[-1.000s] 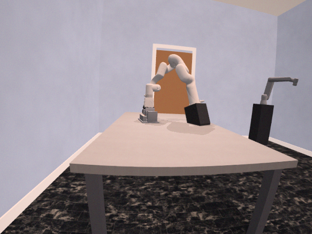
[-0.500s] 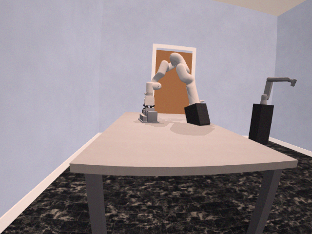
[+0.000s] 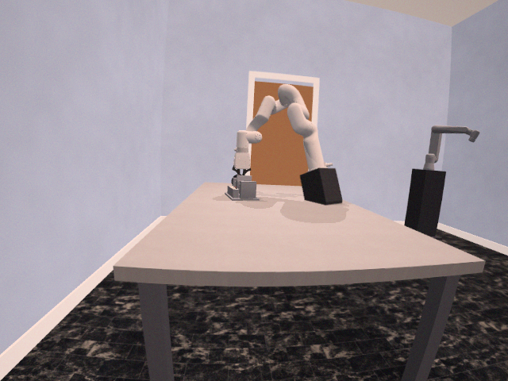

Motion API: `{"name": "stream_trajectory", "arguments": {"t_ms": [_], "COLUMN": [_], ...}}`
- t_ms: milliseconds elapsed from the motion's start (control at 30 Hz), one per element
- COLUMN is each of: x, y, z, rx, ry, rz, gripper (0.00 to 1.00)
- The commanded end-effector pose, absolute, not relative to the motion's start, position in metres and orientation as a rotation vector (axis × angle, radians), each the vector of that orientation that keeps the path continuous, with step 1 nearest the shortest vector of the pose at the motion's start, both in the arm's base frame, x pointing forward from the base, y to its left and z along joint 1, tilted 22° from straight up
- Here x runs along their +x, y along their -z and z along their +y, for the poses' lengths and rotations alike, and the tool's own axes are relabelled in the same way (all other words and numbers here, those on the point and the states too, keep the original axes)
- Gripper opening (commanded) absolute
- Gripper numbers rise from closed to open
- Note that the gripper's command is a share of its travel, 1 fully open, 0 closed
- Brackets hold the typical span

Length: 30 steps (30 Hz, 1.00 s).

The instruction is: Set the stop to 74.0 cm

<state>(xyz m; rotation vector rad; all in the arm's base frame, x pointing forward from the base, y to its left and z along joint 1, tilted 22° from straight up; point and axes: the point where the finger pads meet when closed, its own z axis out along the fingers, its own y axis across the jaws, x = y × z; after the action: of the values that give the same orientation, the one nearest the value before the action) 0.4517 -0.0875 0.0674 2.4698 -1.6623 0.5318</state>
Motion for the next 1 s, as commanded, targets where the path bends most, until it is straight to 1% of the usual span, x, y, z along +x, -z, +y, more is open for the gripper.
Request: {"name": "stream_trajectory", "arguments": {"t_ms": [0,467,967], "x": [0.459,0.488,0.509], "y": [-0.075,-0.078,-0.054], "z": [-0.082,-0.069,-0.071], "rx": [2.475,2.475,2.475], "ry": [-0.541,-0.541,-0.541], "rz": [-1.660,-1.660,-1.660], "gripper": [0.06,0.06,0.06]}}
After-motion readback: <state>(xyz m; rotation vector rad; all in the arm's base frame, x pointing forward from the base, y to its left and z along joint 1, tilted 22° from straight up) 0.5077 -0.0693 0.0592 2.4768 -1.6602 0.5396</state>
